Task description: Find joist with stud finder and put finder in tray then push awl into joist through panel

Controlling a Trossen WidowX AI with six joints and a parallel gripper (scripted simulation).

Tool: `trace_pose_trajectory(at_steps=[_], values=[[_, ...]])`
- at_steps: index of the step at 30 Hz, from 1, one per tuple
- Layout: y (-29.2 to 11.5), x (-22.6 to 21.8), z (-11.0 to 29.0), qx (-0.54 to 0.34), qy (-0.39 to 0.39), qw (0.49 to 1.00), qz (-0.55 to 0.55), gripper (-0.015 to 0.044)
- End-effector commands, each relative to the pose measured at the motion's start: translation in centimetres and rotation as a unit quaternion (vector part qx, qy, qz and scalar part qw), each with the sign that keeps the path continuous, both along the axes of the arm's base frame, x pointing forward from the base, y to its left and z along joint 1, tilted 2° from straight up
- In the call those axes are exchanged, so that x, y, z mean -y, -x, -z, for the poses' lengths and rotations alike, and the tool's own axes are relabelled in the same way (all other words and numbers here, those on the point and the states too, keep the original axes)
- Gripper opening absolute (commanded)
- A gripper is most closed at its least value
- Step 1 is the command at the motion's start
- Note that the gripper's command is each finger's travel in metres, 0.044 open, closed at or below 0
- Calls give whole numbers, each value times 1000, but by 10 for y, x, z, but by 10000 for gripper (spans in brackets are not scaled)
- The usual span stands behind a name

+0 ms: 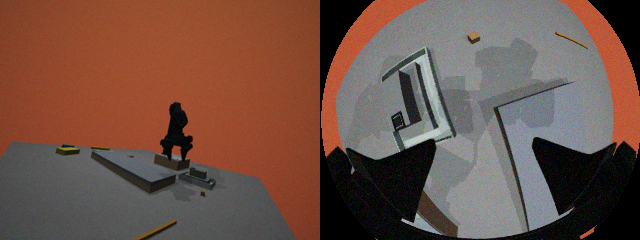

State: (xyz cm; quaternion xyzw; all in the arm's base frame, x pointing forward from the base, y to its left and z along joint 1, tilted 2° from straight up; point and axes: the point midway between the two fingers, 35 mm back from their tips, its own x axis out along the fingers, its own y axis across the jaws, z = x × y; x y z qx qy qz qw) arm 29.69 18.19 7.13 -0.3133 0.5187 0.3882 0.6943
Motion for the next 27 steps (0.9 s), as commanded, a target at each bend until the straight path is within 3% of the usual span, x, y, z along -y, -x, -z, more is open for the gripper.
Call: trace_pose_trajectory(at_steps=[1, 7, 13, 20, 27], values=[[-20, 69, 11, -13, 23, 996, 81, 440], [-29, 162, 21, -28, 44, 982, 180, 440], [-10, 254, 31, -50, 60, 958, 277, 440], [44, 346, 42, -84, 69, 916, 386, 440], [123, 412, 52, -122, 64, 862, 487, 440]])
